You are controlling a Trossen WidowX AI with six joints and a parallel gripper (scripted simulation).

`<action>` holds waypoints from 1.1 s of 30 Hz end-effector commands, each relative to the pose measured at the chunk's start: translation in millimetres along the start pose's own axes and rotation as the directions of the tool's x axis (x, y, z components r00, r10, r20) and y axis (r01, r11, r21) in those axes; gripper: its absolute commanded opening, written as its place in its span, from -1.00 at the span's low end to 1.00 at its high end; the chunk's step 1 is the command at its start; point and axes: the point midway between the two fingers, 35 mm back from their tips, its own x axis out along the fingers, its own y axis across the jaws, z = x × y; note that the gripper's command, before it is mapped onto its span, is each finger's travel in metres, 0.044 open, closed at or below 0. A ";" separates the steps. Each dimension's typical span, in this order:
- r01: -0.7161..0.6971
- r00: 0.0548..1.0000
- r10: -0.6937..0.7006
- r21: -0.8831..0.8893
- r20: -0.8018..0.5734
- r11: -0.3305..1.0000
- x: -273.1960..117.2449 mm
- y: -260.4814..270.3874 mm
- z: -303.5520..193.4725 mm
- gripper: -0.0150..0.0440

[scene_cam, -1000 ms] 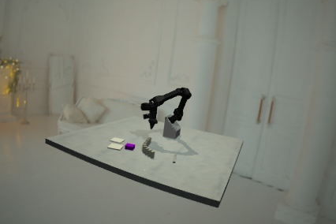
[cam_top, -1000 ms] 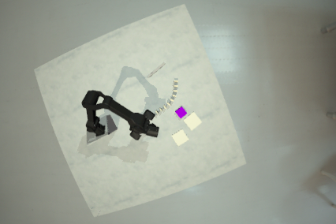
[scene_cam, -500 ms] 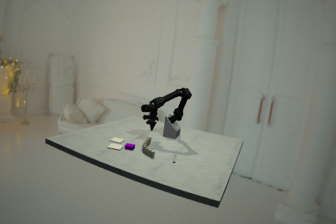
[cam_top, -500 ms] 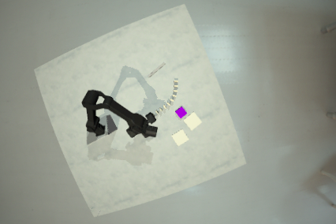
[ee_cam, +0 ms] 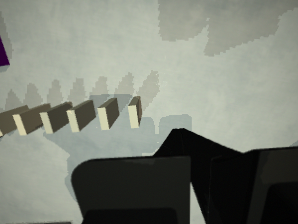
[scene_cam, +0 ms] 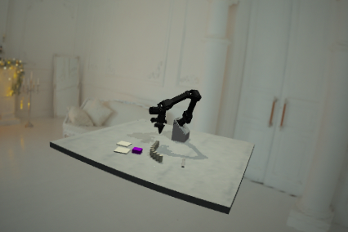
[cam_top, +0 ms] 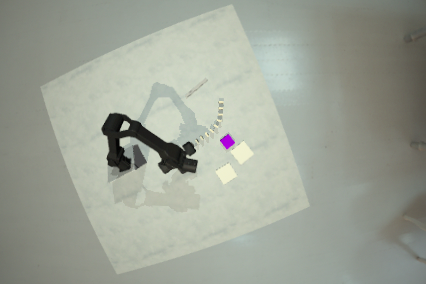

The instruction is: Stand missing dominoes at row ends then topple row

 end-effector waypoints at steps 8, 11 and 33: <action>-0.004 1.000 0.004 0.003 0.000 1.000 -0.2 0.7 -0.3 -0.49; -0.004 1.000 0.004 0.003 0.000 1.000 -0.2 0.7 -0.3 -0.49; -0.004 1.000 0.004 0.003 -0.004 1.000 80.4 6.1 -2.4 -0.49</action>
